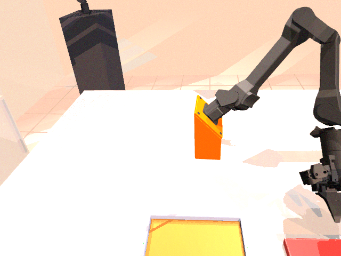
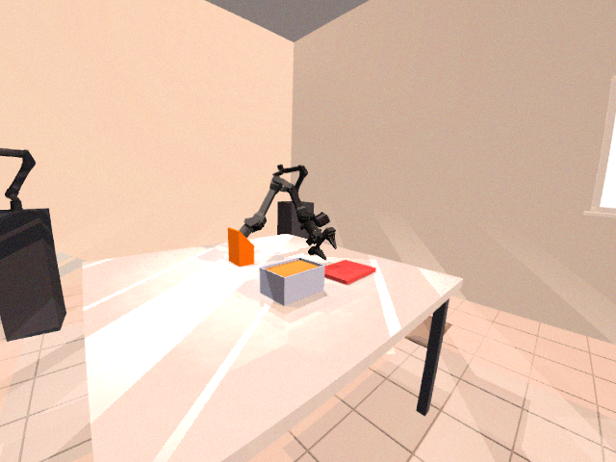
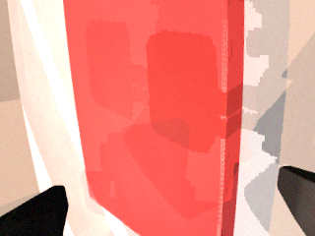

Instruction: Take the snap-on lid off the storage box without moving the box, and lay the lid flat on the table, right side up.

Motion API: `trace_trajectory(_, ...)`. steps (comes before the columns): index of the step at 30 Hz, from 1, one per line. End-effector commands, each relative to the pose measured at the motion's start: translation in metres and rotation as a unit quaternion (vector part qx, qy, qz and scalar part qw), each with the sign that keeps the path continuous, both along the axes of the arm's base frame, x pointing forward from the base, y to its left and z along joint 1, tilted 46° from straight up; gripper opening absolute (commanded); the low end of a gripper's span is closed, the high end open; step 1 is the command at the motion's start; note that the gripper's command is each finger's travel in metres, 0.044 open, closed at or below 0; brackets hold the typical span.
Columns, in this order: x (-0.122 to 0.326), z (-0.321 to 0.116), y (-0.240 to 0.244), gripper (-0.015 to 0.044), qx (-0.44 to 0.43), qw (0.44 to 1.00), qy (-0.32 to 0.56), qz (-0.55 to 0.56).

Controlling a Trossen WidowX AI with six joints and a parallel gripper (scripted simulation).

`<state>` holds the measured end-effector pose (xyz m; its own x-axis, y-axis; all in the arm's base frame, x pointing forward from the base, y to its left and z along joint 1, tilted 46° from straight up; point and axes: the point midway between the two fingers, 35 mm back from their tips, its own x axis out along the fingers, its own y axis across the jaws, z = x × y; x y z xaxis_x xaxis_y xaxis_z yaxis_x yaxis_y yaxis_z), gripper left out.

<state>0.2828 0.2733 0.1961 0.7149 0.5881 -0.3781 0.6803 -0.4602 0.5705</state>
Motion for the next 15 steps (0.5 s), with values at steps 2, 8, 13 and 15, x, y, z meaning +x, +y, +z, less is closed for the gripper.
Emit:
trace_trajectory(2,-0.013,-0.005,-0.003,0.044,-0.002,1.0,0.005,-0.002)
trace_trajectory(8,-0.024,-0.006,-0.005,0.044,-0.002,1.0,0.006,-0.002)
trace_trajectory(13,-0.034,-0.007,-0.007,0.044,-0.002,1.0,0.006,-0.002)
trace_trajectory(15,-0.038,-0.007,-0.007,0.044,-0.002,1.0,0.006,-0.002)
